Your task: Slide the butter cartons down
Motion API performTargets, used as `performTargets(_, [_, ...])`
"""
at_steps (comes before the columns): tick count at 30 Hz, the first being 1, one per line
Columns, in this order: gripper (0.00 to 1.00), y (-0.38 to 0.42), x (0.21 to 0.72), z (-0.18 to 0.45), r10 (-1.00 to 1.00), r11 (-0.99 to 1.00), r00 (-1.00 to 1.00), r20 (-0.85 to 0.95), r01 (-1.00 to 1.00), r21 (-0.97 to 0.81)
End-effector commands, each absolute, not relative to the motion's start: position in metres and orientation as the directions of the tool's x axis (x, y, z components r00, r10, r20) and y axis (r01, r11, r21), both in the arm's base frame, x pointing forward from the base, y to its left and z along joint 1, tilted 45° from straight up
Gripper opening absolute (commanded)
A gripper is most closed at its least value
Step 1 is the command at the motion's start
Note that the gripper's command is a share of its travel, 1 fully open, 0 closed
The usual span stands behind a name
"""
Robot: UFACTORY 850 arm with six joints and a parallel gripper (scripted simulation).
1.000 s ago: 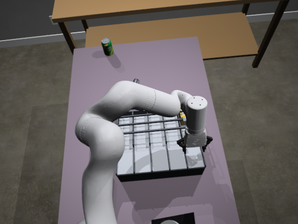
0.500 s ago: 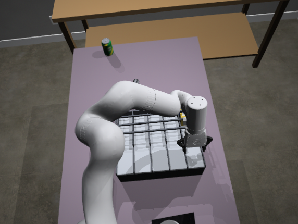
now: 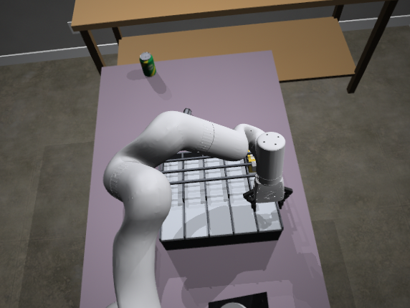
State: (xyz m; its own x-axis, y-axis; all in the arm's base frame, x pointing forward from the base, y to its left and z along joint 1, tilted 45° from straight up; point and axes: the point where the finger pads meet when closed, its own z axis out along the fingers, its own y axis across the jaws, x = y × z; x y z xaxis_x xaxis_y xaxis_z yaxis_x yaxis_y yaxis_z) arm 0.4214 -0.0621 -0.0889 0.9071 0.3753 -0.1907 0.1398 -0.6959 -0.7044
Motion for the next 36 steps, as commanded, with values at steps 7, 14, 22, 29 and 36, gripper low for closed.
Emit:
performTargets(7, [1.00, -0.080, 0.433, -0.069, 0.374, -0.697, 0.908, -0.189, 0.141, -0.703])
performTargets(14, [1.00, -0.080, 0.433, -0.069, 0.374, -0.697, 0.908, -0.189, 0.141, -0.703])
performTargets(22, [1.00, -0.149, 0.444, 0.001, 0.179, -0.697, 0.984, 0.019, 0.141, -0.703])
performTargets(29, [1.00, -0.149, 0.444, 0.001, 0.179, -0.697, 0.984, 0.019, 0.141, -0.703])
performTargets(36, [0.90, -0.147, 0.444, 0.000, 0.183, -0.697, 0.983, 0.015, 0.140, -0.703])
